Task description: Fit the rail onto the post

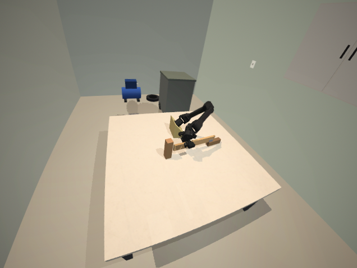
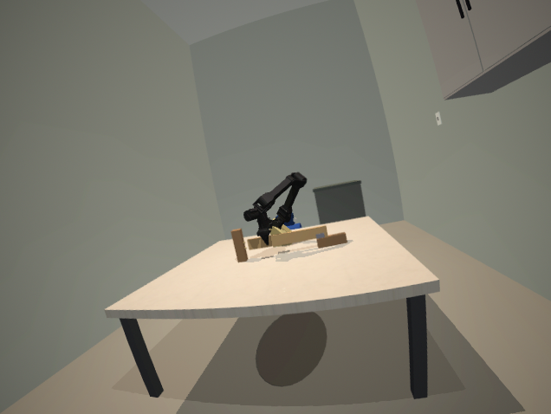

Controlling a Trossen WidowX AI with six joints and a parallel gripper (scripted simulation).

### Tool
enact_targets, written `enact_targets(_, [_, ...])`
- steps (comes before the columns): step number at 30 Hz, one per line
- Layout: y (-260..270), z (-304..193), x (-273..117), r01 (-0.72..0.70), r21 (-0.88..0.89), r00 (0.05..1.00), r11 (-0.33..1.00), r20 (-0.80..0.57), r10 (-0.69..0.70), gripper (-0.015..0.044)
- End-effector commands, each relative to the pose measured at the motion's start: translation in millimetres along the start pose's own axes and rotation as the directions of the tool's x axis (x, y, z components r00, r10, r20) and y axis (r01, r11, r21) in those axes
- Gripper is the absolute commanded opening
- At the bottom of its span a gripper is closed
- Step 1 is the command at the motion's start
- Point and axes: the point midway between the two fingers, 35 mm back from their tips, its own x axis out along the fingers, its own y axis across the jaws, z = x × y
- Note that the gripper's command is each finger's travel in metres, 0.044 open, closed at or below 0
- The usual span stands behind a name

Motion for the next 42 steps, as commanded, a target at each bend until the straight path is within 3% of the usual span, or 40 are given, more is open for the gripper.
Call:
enact_targets(1, [-1.0,-2.1,-0.4,0.005,-0.003,1.0,1.0,-0.002,-0.005,0.0])
enact_targets(42, [-1.2,-14.3,-0.5,0.005,-0.003,1.0,1.0,-0.002,-0.005,0.0])
